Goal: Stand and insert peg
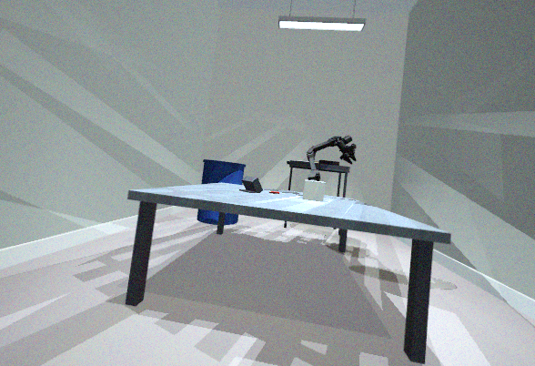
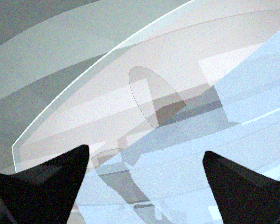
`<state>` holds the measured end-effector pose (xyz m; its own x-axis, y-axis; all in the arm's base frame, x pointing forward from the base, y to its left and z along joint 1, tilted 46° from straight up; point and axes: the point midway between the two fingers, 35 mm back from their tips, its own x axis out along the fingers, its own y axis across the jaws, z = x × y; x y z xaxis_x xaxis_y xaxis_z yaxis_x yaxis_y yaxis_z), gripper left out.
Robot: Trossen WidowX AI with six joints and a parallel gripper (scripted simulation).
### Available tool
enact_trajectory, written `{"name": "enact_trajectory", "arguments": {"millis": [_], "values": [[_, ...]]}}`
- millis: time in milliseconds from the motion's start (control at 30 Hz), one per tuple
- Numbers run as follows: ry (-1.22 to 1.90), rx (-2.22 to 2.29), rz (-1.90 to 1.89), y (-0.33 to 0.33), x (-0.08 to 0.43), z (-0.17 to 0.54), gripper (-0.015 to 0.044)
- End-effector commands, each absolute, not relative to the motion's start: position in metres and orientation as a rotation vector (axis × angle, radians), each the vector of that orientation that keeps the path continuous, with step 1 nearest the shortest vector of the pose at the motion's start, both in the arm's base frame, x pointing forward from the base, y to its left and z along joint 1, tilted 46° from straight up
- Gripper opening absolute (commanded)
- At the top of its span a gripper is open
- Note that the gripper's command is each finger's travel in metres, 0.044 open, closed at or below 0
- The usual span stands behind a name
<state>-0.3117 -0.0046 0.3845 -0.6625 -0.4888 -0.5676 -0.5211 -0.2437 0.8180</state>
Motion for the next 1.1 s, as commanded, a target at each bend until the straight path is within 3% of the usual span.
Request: {"name": "enact_trajectory", "arguments": {"millis": [0, 600, 1067], "values": [[1.916, -1.277, 2.099, -0.004, -0.312, 0.384, 0.0426], [1.731, -0.821, 1.901, 0.151, -0.29, 0.339, 0.044], [1.531, -0.631, 1.572, 0.274, -0.196, 0.278, 0.044]]}}
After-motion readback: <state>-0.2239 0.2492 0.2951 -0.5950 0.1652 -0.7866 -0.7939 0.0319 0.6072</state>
